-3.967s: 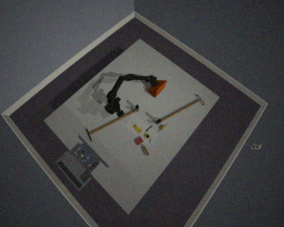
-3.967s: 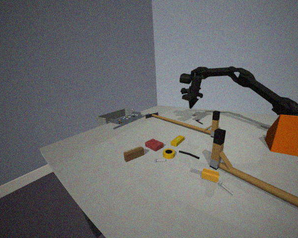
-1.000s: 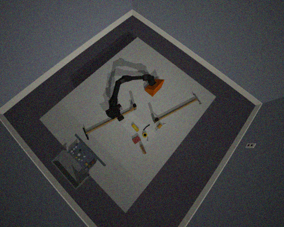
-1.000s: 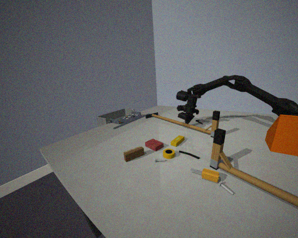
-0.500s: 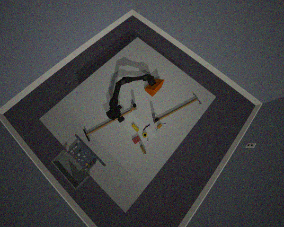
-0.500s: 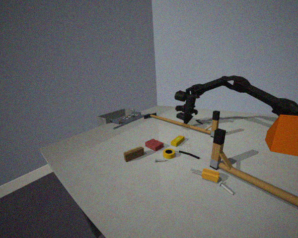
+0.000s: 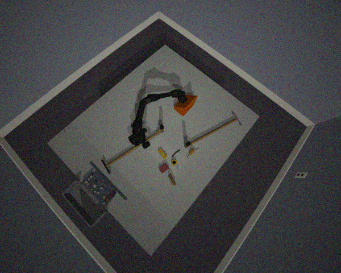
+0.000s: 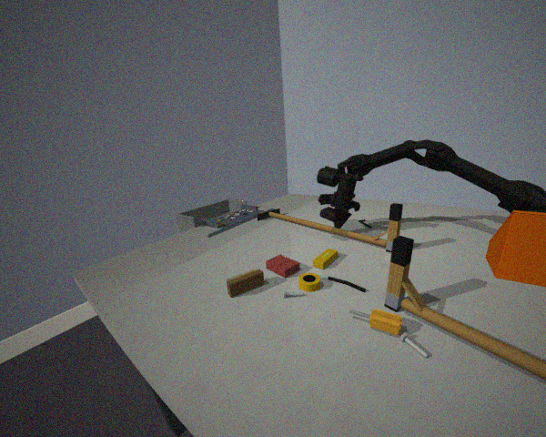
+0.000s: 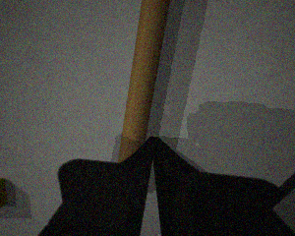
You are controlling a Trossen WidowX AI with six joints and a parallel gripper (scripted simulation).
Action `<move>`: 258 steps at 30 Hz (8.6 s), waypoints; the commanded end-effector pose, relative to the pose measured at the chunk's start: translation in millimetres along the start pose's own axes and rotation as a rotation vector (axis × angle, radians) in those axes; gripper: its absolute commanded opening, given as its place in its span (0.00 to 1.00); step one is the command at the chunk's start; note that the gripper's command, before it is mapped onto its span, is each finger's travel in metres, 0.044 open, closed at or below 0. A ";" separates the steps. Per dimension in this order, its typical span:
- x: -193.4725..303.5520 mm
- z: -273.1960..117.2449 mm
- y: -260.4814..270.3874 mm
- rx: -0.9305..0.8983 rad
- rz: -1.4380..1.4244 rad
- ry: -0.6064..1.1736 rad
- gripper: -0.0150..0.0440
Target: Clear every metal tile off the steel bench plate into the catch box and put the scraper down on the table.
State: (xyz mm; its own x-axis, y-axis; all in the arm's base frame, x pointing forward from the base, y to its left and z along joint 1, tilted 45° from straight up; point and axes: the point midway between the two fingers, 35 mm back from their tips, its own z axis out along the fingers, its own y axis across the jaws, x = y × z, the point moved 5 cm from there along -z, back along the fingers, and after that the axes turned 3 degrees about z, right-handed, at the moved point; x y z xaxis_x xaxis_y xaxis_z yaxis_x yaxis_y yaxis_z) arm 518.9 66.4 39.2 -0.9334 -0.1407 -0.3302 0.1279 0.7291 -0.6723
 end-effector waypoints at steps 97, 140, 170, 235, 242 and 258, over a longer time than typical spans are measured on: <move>-11.7 -55.7 11.5 -0.006 -0.002 0.005 0.25; -11.7 -55.2 11.1 -0.006 -0.001 0.006 0.25; -11.7 -54.9 10.8 -0.006 -0.001 0.006 0.25; -11.7 -54.3 10.3 -0.005 0.000 0.007 0.25; -11.7 -54.2 10.2 -0.005 0.000 0.007 0.25; -11.7 -53.9 10.0 -0.005 0.001 0.008 0.25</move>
State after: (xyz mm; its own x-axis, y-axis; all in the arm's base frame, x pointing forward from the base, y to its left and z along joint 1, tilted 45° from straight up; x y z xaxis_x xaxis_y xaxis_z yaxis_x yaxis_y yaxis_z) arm 513.1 111.4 72.1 -0.9359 -0.1349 -0.3253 0.1270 0.7324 -0.6689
